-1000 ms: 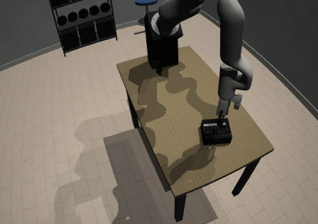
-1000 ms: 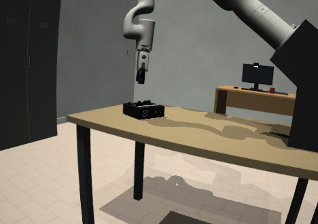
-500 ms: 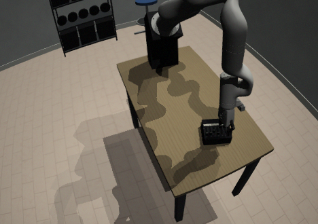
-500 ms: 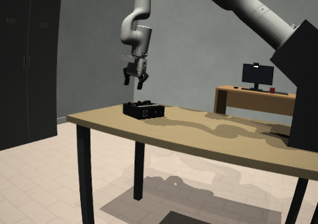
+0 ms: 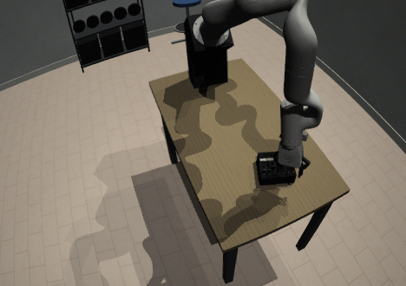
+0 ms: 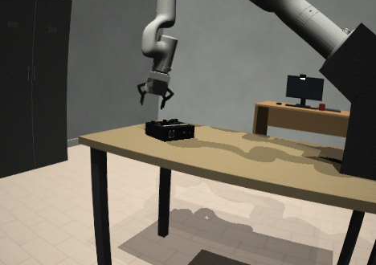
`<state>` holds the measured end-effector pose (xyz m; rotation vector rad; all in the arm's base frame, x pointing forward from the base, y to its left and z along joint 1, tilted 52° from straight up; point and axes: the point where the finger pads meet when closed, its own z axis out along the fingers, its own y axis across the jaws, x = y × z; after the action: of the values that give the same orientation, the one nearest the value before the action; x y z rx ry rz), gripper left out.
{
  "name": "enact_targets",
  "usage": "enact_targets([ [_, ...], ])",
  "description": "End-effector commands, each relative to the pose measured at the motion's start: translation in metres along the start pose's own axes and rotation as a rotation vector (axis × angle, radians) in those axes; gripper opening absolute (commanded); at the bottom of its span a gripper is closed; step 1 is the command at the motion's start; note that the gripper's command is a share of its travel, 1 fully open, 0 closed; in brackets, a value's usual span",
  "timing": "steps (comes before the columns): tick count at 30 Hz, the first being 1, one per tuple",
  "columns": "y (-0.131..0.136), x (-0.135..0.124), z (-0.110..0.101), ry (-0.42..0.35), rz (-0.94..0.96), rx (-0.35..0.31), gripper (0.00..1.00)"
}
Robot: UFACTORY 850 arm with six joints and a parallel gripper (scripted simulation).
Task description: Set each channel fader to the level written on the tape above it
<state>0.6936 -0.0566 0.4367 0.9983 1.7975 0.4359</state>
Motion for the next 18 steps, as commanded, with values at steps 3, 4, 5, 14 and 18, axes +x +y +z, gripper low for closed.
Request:
enact_targets([
  [3,0.0031,-0.0024,0.0027,-0.045,-0.272,0.043,1.00],
  [4,0.0032,-0.0025,0.0029,-0.060,-0.412,0.054,1.00],
  [5,0.0033,-0.0025,0.0030,-0.065,-0.449,0.059,1.00],
  [14,0.0033,-0.0025,0.0030,-0.090,-0.559,0.088,1.00],
  [18,0.0033,-0.0025,0.0030,-0.090,-0.559,0.088,1.00],
])
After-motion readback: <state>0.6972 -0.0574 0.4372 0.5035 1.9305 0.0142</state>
